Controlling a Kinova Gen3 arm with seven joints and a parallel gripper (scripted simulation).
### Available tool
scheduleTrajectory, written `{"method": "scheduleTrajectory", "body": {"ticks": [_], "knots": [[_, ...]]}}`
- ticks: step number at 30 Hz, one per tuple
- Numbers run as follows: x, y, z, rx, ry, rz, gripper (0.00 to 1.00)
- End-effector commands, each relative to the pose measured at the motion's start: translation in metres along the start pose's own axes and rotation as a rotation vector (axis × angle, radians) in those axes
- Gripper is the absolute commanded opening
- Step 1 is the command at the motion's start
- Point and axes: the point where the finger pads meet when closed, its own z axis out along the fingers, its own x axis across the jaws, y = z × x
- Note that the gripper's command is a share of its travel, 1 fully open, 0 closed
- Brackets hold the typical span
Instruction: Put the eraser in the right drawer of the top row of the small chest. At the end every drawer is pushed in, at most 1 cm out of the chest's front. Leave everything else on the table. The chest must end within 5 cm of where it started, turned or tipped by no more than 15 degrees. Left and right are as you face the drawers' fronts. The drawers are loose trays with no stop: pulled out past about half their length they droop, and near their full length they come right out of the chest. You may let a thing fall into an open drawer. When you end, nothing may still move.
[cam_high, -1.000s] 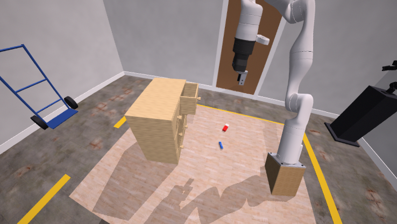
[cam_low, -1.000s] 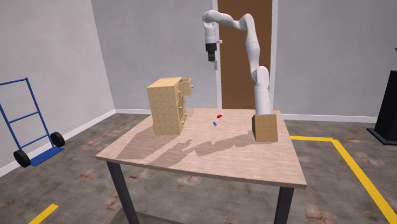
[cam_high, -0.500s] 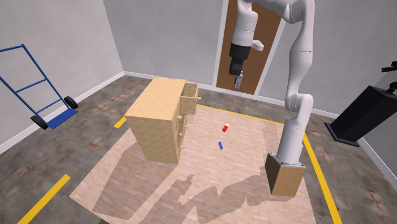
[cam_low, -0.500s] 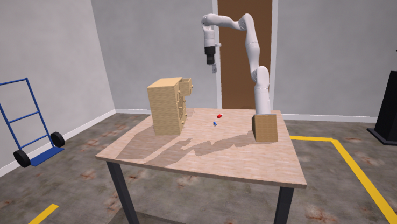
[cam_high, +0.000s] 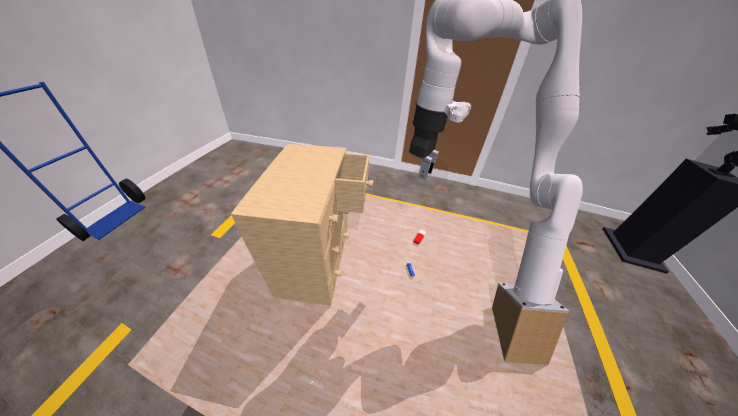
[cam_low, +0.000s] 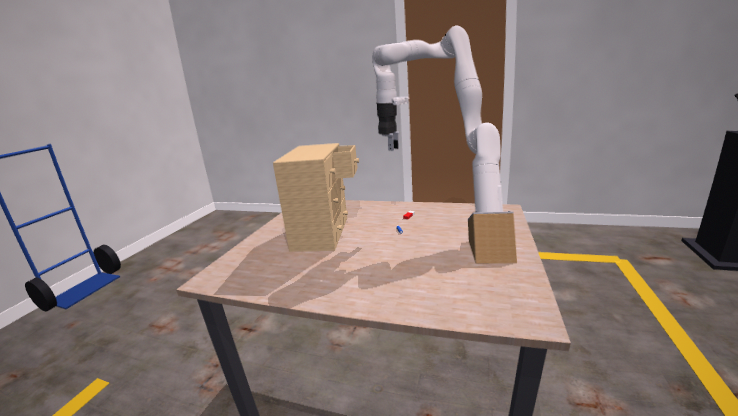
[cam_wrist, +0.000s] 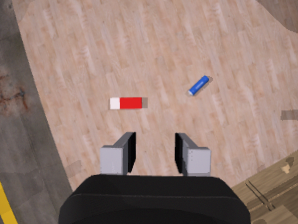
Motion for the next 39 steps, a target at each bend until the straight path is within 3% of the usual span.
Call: {"method": "scheduleTrajectory", "body": {"ticks": [1, 16, 18, 33, 39], "knots": [[-0.003, -0.001, 0.006, 0.007, -0.009, 0.012, 0.67], [-0.019, 0.017, 0.099, -0.02, -0.027, 0.553, 0.67], [-0.019, 0.017, 0.099, -0.02, -0.027, 0.553, 0.67], [-0.044, 0.006, 0.178, -0.01, -0.022, 1.067, 0.67], [-0.049, 0.0, 0.194, 0.0, -0.02, 1.18, 0.67]]}}
